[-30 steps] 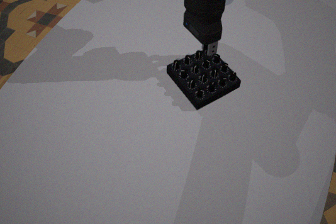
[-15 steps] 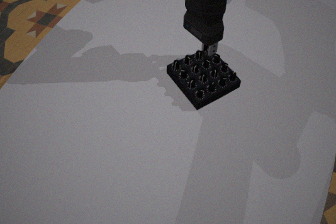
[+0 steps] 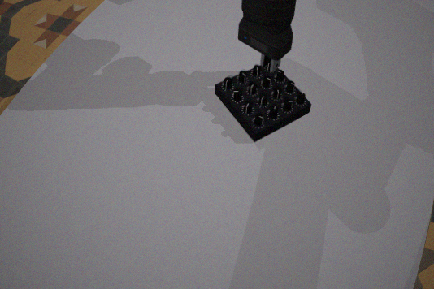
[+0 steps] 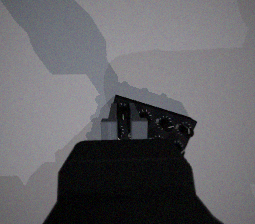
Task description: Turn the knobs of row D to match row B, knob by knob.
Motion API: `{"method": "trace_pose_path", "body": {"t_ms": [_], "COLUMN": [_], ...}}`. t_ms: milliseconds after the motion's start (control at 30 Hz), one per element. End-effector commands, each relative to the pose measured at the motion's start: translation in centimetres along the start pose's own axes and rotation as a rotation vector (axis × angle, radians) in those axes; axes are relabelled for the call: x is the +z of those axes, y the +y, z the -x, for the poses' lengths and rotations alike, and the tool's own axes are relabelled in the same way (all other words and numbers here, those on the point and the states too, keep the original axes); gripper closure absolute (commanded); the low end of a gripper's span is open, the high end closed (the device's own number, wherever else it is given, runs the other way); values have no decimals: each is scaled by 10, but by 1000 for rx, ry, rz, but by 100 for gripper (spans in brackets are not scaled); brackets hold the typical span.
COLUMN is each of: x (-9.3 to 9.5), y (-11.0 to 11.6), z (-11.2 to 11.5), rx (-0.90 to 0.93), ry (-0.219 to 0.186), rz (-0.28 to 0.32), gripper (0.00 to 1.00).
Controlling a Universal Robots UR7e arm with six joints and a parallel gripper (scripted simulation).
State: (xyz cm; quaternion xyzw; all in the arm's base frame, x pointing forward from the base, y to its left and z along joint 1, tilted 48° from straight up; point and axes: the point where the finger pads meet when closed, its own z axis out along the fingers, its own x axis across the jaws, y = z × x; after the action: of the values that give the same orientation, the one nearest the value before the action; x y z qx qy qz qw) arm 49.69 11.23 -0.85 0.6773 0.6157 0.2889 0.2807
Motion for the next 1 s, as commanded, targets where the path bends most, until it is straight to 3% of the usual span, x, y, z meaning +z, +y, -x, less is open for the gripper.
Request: {"method": "trace_pose_path", "body": {"t_ms": [0, 967], "x": [0, 0], "y": [0, 0], "z": [0, 0], "rx": [-98, -671], "ry": [1, 1], "rz": [1, 1], "gripper": [70, 70]}}
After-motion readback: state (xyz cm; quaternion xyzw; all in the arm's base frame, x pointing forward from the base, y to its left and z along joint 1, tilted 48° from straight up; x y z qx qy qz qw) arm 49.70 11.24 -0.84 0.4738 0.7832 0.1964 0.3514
